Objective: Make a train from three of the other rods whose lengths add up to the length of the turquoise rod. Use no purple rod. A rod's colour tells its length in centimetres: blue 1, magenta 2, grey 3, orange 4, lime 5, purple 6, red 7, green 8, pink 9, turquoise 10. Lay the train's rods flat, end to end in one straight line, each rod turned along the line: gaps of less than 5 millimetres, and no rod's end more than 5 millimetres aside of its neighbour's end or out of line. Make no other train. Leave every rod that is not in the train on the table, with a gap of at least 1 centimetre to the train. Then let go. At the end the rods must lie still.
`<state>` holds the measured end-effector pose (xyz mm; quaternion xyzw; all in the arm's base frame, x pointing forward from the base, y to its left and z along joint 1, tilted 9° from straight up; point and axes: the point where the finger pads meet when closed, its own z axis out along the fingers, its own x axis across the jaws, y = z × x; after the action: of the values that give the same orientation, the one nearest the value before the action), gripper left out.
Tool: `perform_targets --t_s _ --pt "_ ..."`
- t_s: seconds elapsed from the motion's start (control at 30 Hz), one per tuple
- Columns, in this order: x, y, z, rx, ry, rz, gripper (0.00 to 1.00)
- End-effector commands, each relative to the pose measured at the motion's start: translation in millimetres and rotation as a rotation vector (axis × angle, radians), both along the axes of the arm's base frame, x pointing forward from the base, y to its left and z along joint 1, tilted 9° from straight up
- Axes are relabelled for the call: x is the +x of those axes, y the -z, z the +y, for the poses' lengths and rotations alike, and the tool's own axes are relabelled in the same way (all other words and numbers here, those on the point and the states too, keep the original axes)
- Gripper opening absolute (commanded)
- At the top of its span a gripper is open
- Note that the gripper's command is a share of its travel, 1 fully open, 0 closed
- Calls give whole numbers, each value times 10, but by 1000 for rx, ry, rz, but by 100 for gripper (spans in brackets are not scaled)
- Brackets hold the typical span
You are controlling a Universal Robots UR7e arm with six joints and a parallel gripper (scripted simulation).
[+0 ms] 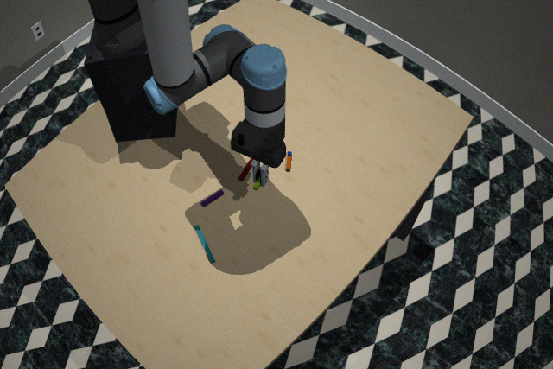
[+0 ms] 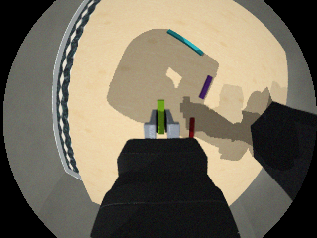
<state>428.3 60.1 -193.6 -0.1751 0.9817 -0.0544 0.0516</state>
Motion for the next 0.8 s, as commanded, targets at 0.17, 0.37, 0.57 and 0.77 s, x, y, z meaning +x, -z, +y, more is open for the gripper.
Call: perform_targets --t_s 0.17,0.37,0.57,0.77 --pt "-75 68 658 -36 -288 26 24" --pt "-124 88 871 -48 -380 33 24" --pt "-127 83 871 -48 -380 33 24" --pt "-126 83 862 -48 -377 33 24"
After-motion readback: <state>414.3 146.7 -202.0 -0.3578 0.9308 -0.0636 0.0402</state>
